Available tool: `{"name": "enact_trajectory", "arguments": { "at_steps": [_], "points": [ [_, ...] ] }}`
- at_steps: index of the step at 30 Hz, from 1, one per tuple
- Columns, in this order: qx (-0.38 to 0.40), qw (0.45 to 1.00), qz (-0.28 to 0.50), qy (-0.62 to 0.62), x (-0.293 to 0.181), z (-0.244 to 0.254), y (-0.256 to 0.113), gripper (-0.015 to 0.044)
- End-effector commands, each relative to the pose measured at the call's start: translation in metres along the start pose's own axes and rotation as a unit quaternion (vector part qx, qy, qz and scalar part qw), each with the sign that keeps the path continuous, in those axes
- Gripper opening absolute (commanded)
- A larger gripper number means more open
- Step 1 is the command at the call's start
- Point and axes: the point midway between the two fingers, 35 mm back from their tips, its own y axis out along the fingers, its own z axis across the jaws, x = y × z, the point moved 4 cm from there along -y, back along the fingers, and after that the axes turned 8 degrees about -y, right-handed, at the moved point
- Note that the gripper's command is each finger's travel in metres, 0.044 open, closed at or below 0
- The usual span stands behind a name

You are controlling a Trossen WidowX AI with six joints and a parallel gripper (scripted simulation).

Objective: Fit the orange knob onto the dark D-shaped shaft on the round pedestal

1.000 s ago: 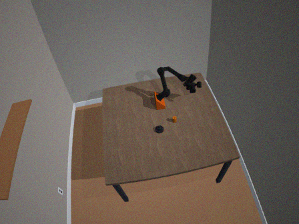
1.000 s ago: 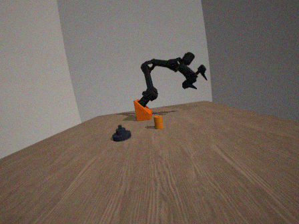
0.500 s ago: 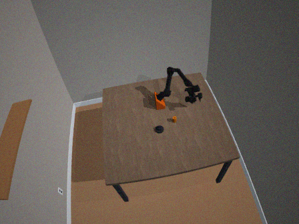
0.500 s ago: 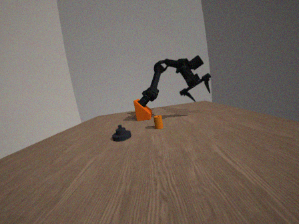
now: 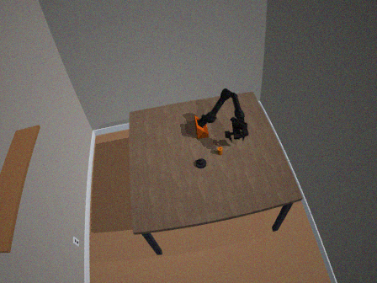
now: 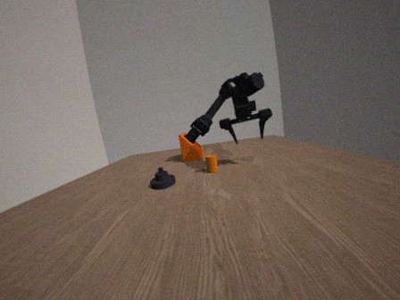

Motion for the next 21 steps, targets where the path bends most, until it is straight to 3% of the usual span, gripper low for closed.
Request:
{"name": "enact_trajectory", "arguments": {
  "at_steps": [1, 12, 21],
  "points": [
    [-0.054, 0.997, 0.037, -0.035, 0.03, -0.062, -0.009, 0.044],
    [-0.034, 0.992, 0.1, -0.072, 0.043, -0.141, -0.038, 0.044],
    [-0.033, 0.992, 0.1, -0.072, 0.043, -0.142, -0.039, 0.044]
  ]
}}
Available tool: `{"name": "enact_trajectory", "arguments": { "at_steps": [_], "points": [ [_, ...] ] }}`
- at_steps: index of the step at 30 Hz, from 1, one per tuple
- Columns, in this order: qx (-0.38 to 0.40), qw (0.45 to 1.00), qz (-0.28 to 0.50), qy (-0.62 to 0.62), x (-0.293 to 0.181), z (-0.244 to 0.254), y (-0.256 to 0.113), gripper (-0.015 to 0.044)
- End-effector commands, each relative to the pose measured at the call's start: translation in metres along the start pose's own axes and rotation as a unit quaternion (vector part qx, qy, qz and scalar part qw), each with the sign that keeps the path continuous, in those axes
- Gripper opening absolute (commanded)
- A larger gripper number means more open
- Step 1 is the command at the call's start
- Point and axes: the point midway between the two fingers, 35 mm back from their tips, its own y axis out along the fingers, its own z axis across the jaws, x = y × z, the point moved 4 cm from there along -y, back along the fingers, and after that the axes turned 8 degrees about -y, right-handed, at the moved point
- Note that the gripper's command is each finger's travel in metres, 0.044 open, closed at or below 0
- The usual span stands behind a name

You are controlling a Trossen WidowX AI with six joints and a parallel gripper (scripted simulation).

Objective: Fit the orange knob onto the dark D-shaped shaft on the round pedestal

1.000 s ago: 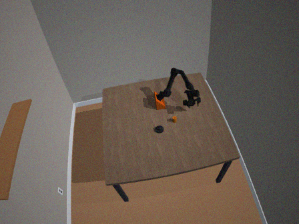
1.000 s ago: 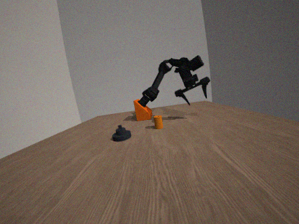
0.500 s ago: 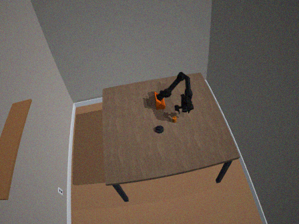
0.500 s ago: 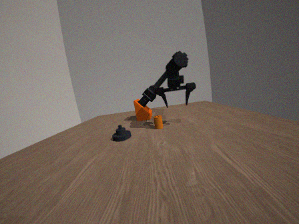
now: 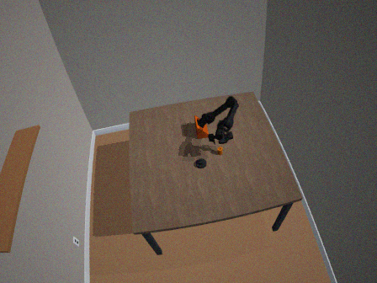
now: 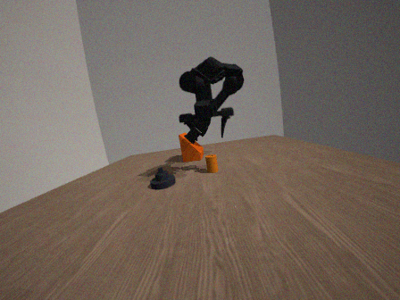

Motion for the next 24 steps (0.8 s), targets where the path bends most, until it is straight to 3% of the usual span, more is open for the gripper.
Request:
{"name": "enact_trajectory", "arguments": {
  "at_steps": [1, 6, 24],
  "points": [
    [0.01, 1.0, 0.003, -0.01, 0.0, -0.005, -0.003, 0.044],
    [0.01, 1.0, 0.003, -0.01, 0.0, -0.004, 0.03, 0.044],
    [0.009, 1.0, 0.003, -0.01, 0.0, -0.005, 0.059, 0.044]
  ]
}}
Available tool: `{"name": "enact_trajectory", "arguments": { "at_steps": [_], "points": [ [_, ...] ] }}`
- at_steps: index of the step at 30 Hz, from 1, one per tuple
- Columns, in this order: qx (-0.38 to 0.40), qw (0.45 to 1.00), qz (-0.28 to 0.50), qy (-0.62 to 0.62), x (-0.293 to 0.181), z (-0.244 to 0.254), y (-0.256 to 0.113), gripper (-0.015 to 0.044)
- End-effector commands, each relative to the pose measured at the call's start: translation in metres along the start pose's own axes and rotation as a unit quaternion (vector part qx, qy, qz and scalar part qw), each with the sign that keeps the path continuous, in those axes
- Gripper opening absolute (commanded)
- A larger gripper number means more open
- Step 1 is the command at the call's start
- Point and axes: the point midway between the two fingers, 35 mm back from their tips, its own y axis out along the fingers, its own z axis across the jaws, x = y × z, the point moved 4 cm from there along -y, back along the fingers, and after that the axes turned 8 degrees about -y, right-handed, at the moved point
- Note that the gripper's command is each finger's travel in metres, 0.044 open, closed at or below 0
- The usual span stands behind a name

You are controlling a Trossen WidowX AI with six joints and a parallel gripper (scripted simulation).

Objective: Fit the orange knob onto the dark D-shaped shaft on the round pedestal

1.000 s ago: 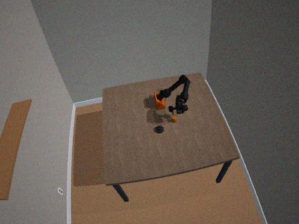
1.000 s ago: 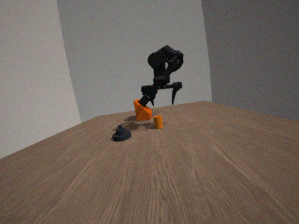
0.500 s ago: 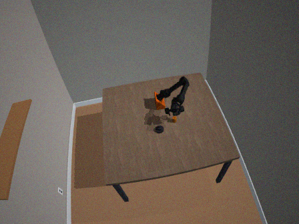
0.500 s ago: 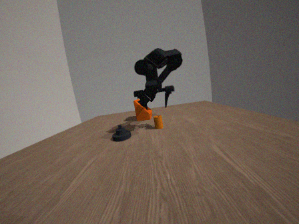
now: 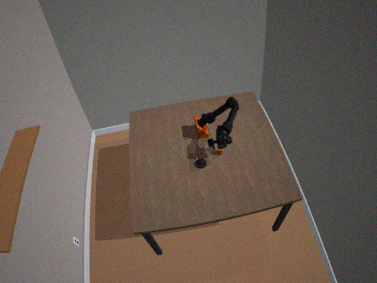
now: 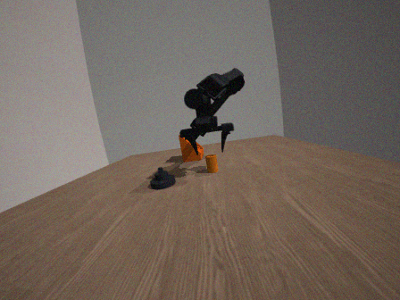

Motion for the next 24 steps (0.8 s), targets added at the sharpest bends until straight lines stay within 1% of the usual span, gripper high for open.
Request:
{"name": "enact_trajectory", "arguments": {
  "at_steps": [1, 24],
  "points": [
    [0.003, 1.0, 0.001, 0.002, 0.0, 0.0, 0.008, 0.044],
    [0.003, 1.0, 0.001, 0.001, 0.0, 0.001, 0.045, 0.044]
  ]
}}
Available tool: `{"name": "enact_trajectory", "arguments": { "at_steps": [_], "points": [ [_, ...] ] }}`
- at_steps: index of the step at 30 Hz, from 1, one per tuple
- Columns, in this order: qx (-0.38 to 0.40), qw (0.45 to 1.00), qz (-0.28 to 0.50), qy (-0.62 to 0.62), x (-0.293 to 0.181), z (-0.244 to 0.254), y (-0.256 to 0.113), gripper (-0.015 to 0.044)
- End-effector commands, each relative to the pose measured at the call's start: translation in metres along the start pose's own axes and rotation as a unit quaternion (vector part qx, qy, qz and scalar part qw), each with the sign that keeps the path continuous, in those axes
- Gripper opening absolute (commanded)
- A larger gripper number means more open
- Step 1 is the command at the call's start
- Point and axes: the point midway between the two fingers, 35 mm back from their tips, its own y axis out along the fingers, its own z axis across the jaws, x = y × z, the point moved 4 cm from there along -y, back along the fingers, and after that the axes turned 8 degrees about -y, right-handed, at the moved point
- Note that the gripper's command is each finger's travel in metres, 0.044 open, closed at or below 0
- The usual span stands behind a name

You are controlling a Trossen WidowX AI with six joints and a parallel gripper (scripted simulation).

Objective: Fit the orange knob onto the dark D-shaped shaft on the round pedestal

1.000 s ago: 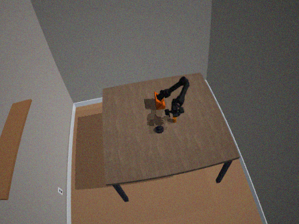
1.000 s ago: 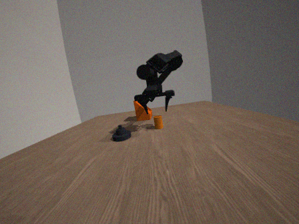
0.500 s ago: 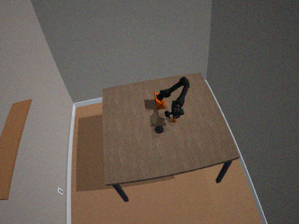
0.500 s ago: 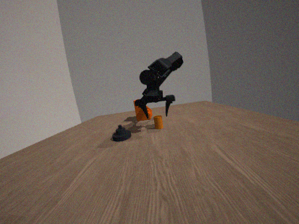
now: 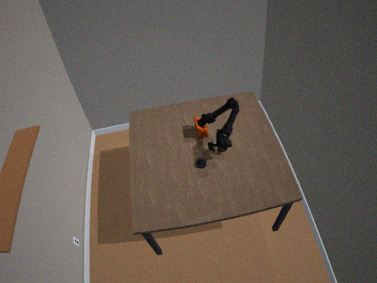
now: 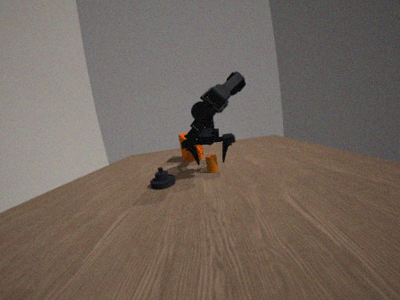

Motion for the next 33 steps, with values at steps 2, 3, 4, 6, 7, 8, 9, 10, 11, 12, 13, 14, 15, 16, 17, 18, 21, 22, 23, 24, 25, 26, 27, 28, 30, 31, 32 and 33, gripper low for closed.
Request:
{"name": "enact_trajectory", "arguments": {
  "at_steps": [2, 3, 4, 6, 7, 8, 9, 10, 11, 12, 13, 14, 15, 16, 17, 18, 21, 22, 23, 24, 25, 26, 27, 28, 30, 31, 32, 33],
  "points": [
    [0.004, 1.0, 0.001, 0.002, -0.001, 0.001, 0.009, 0.044],
    [0.004, 1.0, 0.001, 0.002, -0.001, 0.001, 0.011, 0.044],
    [0.004, 1.0, 0.001, 0.002, -0.001, 0.001, 0.012, 0.044],
    [0.005, 1.0, 0.001, 0.002, -0.002, 0.002, 0.016, 0.044],
    [0.005, 1.0, 0.001, 0.002, -0.002, 0.002, 0.017, 0.044],
    [0.005, 1.0, 0.001, 0.002, -0.002, 0.002, 0.019, 0.044],
    [0.005, 1.0, 0.001, 0.002, -0.002, 0.002, 0.02, 0.044],
    [0.006, 1.0, 0.001, 0.002, -0.002, 0.002, 0.021, 0.044],
    [0.006, 1.0, 0.001, 0.002, -0.002, 0.002, 0.022, 0.044],
    [0.006, 1.0, 0.001, 0.002, -0.003, 0.002, 0.022, 0.044],
    [0.006, 1.0, 0.001, 0.002, -0.003, 0.002, 0.022, 0.0414],
    [0.006, 1.0, 0.001, 0.002, -0.003, 0.002, 0.022, 0.0387],
    [0.006, 1.0, 0.001, 0.002, -0.003, 0.002, 0.022, 0.0361],
    [0.006, 1.0, 0.001, 0.002, -0.003, 0.002, 0.022, 0.0335],
    [0.006, 1.0, 0.001, 0.002, -0.003, 0.002, 0.022, 0.0309],
    [0.006, 1.0, 0.001, 0.002, -0.003, 0.002, 0.022, 0.0282],
    [0.006, 1.0, 0.001, 0.002, -0.003, 0.002, 0.022, 0.0204],
    [0.006, 1.0, 0.001, 0.002, -0.003, 0.002, 0.022, 0.0177],
    [0.006, 1.0, 0.001, 0.002, -0.003, 0.002, 0.022, 0.0171],
    [0.006, 1.0, 0.001, 0.002, -0.003, 0.002, 0.022, 0.0164],
    [0.006, 1.0, 0.001, 0.002, -0.003, 0.002, 0.022, 0.0157],
    [0.006, 1.0, 0.001, 0.002, -0.003, 0.002, 0.022, 0.0151],
    [0.006, 1.0, 0.001, 0.002, -0.003, 0.002, 0.022, 0.0144],
    [0.006, 1.0, 0.001, 0.002, -0.003, 0.002, 0.022, 0.0138],
    [0.006, 1.0, 0.001, 0.002, -0.002, 0.002, 0.021, 0.0085],
    [0.005, 1.0, 0.001, 0.002, -0.002, 0.002, 0.019, 0.0059],
    [0.003, 1.0, 0.001, 0.002, 0.0, 0.001, 0.015, 0.0032],
    [0.002, 1.0, 0.001, 0.002, 0.001, 0.0, 0.009, 0.0006]
  ]
}}
